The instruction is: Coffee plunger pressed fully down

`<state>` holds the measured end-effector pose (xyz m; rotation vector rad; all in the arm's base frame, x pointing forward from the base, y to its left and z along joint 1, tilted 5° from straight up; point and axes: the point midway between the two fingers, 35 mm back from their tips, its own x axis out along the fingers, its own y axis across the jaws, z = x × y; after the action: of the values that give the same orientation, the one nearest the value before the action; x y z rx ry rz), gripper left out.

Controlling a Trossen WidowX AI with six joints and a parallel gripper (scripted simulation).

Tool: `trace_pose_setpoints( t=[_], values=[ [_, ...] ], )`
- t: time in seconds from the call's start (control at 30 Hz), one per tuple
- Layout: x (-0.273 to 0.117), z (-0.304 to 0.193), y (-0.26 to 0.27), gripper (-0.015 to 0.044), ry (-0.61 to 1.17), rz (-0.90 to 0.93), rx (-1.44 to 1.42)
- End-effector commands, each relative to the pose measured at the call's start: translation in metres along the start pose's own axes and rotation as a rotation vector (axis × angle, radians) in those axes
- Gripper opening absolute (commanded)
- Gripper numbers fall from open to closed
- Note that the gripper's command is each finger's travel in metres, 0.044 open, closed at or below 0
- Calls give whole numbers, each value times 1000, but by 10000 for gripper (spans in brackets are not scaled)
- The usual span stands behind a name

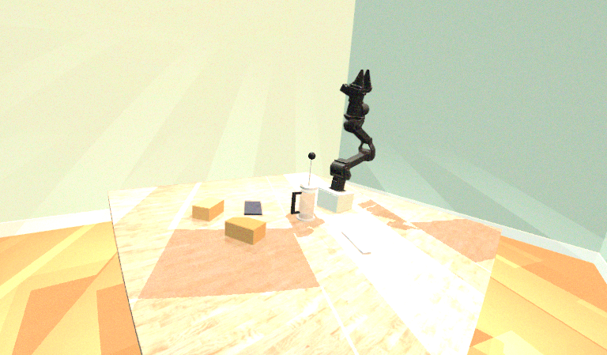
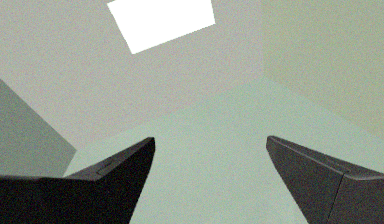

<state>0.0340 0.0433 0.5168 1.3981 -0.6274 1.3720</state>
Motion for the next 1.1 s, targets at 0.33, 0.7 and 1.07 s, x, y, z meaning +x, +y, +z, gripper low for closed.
trace_pose_setpoints(
  t=[0.33,0.7,1.07],
  values=[
    [-20,35,-128,440,40,-660,-535],
    [-147,49,-213,440,659,-1421,-928],
    [-222,35,-210,440,1099,-1626,-901]
  ],
)
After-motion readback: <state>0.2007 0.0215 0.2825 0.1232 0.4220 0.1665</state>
